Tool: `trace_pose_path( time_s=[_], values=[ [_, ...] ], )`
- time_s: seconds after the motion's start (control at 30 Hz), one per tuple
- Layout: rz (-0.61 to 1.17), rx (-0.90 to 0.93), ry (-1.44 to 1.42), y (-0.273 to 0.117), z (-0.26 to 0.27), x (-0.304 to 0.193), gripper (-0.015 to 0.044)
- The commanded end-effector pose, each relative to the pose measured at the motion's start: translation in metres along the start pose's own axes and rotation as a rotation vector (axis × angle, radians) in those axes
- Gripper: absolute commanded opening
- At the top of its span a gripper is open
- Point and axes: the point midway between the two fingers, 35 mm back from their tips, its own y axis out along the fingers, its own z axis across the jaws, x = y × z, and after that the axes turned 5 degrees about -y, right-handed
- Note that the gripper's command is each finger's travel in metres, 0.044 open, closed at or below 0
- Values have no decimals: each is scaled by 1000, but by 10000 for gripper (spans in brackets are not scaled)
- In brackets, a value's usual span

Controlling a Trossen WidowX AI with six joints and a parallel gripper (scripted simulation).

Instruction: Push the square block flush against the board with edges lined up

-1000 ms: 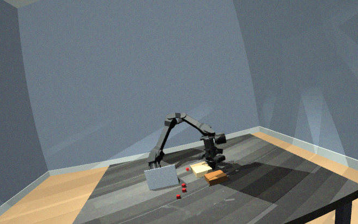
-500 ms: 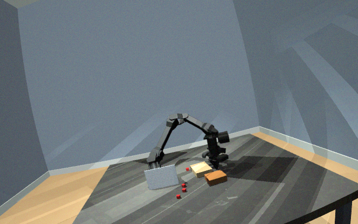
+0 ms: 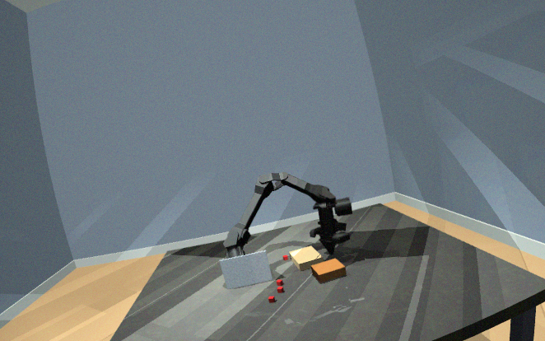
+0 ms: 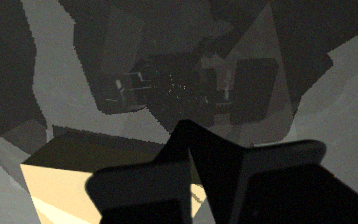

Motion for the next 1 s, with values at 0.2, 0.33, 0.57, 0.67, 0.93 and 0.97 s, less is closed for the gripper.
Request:
trace_pose_path(
  time_s=[0.2,0.33,0.57,0.67,0.93,0.97],
  values=[
    [-18,-15,-3,-47,-3,1,0],
    [-24,-26,41,-47,3,-9,0],
    [-13,-36,209,-55,47,-68,0],
    [-16,-32,276,-53,68,-97,0],
    [-13,-8,362,-42,108,-148,0],
    [-13,-8,362,-42,108,-148,0]
  ],
)
